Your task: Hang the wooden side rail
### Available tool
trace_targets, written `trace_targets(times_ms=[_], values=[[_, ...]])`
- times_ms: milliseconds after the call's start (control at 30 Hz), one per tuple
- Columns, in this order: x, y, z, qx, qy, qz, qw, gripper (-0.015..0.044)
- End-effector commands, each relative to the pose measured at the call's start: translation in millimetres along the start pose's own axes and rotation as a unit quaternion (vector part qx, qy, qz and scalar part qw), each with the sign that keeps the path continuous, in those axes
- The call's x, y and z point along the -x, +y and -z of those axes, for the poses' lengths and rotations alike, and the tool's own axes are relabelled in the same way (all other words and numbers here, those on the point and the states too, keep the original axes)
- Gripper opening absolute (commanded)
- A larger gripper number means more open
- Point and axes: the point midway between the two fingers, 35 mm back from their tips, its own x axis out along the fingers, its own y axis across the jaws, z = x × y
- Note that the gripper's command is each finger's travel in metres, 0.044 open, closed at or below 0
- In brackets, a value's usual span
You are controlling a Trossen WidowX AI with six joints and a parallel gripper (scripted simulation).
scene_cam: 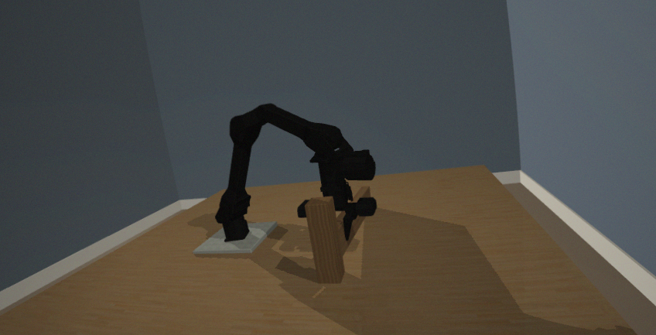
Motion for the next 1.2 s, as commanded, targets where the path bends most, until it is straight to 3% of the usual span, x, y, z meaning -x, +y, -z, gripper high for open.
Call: trace_targets(times_ms=[0,1167], values=[[2.7,-2.8,2.0,0.0,0.002,0.007,1.0,0.0],[2.5,0.5,6.1,0.0,0.002,0.007,1.0,0.0]])
